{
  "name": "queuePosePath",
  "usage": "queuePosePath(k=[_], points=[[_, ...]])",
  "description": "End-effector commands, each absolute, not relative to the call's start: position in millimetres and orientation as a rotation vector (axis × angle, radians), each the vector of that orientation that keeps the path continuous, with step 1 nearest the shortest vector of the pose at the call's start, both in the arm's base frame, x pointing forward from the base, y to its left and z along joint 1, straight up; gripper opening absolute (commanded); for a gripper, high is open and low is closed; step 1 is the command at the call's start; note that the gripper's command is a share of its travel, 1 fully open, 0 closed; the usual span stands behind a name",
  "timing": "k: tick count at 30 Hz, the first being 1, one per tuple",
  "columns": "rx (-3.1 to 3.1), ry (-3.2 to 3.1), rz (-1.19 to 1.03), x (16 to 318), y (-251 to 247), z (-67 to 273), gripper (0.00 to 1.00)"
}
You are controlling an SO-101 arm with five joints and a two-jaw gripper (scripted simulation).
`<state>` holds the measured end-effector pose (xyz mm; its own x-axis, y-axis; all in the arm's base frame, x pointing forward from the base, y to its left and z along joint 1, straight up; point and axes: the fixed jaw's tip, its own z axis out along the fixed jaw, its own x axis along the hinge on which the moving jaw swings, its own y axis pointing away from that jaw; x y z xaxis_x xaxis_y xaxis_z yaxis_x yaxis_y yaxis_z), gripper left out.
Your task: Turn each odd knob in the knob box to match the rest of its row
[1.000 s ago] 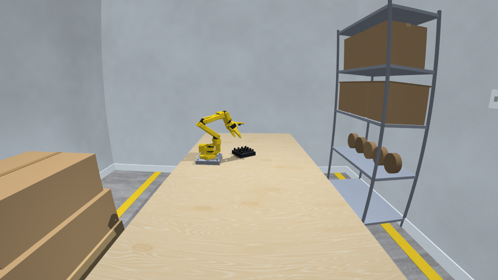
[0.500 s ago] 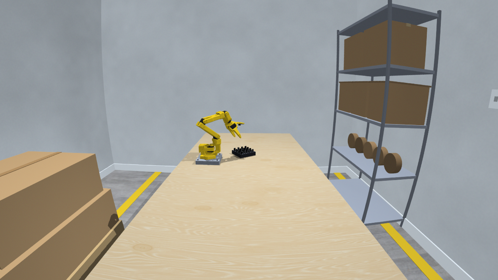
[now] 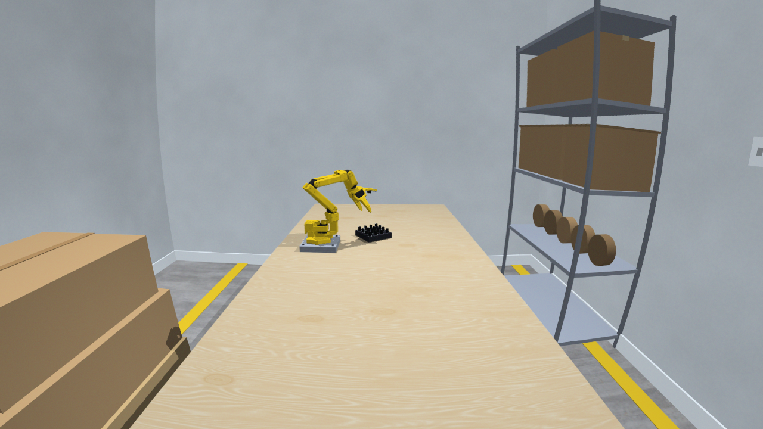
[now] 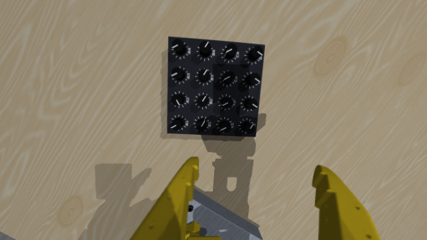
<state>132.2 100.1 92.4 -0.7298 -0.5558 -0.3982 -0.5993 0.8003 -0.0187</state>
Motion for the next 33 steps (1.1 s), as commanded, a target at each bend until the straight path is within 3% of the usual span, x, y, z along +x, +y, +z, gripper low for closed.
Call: queuePosePath(k=[1, 10, 33], points=[[-0.89, 2.591, 0.158, 143, 109, 95, 0.4], [-0.892, 2.596, 0.156, 166, 125, 91, 0.4], [-0.884, 2.599, 0.156, 171, 128, 89, 0.4]])
